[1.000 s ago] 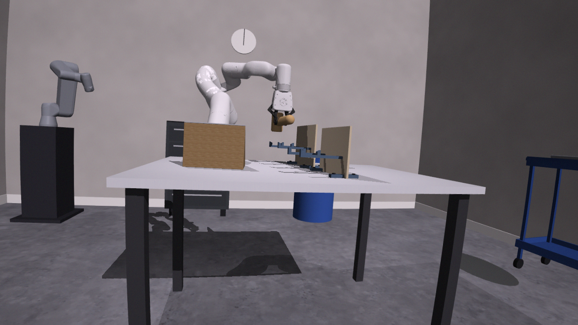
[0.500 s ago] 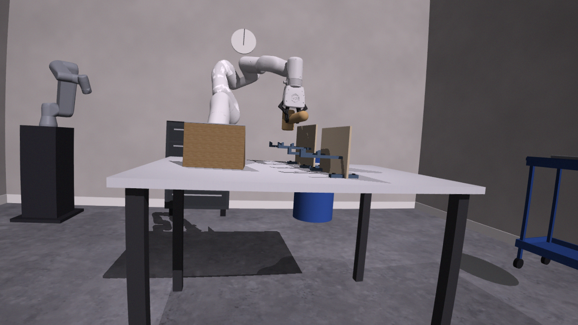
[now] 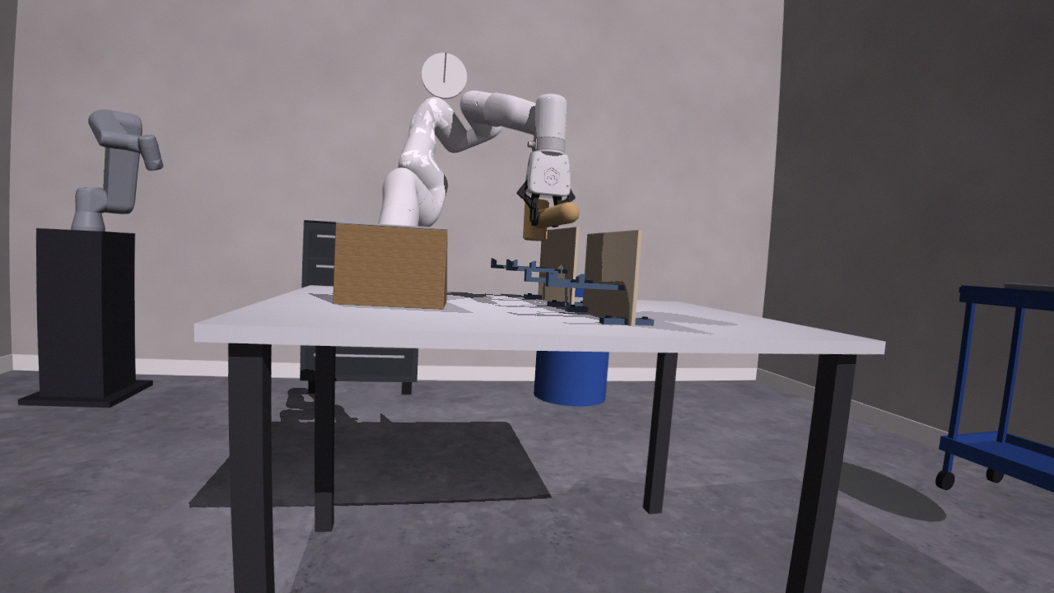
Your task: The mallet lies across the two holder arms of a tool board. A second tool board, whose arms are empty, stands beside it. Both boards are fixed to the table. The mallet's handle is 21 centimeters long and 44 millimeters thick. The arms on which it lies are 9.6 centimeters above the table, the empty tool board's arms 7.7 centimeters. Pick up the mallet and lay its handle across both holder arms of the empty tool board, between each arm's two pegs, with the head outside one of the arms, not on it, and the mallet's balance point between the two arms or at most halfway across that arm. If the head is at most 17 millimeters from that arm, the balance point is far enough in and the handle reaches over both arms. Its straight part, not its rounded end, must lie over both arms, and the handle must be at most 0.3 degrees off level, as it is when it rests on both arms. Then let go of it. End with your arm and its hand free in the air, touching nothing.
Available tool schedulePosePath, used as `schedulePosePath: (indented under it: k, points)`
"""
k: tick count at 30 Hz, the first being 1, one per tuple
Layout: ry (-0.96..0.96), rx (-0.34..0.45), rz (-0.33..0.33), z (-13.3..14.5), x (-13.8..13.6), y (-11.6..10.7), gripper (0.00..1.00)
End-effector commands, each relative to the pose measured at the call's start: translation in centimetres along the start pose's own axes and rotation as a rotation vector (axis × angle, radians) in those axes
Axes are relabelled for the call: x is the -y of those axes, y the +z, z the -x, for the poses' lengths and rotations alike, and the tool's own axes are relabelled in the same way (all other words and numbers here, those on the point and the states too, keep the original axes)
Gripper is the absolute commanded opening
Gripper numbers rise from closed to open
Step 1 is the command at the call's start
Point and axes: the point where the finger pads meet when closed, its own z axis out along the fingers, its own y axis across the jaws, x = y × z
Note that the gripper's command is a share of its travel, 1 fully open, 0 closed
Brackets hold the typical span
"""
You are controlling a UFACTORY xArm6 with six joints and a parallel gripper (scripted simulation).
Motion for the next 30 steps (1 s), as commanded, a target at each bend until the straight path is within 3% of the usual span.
schedulePosePath:
  k: [1, 6, 21, 24, 26, 30]
  points:
    - [-0.007, -0.007, -0.001, 4.1, 0.6, 0.7, 0.00]
    - [-0.012, -0.014, -0.003, 7.4, 1.8, 1.6, 0.00]
    - [0.034, -0.015, -0.004, 7.6, 1.8, 1.9, 0.00]
    - [0.033, -0.015, -0.003, 7.6, 1.7, 3.8, 0.00]
    - [0.033, -0.015, -0.003, 7.6, 1.7, 3.8, 0.00]
    - [0.033, -0.016, -0.002, 7.5, 1.7, 8.1, 0.00]
